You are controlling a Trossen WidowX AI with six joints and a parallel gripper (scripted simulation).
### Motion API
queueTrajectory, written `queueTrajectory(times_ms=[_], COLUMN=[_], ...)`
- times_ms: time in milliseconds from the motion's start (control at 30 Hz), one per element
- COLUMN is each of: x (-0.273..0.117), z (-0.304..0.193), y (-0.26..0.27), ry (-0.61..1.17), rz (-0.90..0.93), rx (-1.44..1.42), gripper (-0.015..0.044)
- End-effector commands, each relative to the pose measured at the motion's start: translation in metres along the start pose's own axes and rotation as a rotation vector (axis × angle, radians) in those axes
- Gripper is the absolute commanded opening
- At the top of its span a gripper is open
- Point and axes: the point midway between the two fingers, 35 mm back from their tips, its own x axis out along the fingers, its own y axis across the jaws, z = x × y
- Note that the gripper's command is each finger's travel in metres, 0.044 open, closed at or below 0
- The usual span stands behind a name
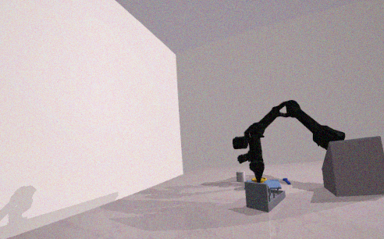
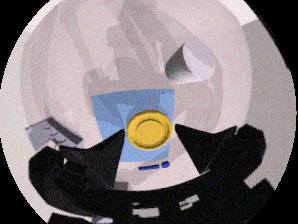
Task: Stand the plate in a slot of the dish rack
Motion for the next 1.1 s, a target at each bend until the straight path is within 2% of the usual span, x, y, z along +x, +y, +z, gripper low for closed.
queueTrajectory(times_ms=[0, 267, 633, 733, 1000, 1067], x=[0.005, 0.005, 0.005, 0.002, -0.037, -0.047], z=[-0.002, -0.002, -0.002, -0.001, 0.009, 0.01], y=[0.002, 0.002, 0.002, 0.002, 0.006, 0.006], ry=[0.003, 0.003, 0.003, 0.002, 0.0, 0.0], rz=[-0.002, -0.002, -0.002, 0.0, 0.014, 0.016], rx=[-0.01, -0.01, -0.01, -0.01, -0.01, -0.01], gripper=[0.04, 0.0384, 0.0311, 0.0232, 0.0022, 0.0])
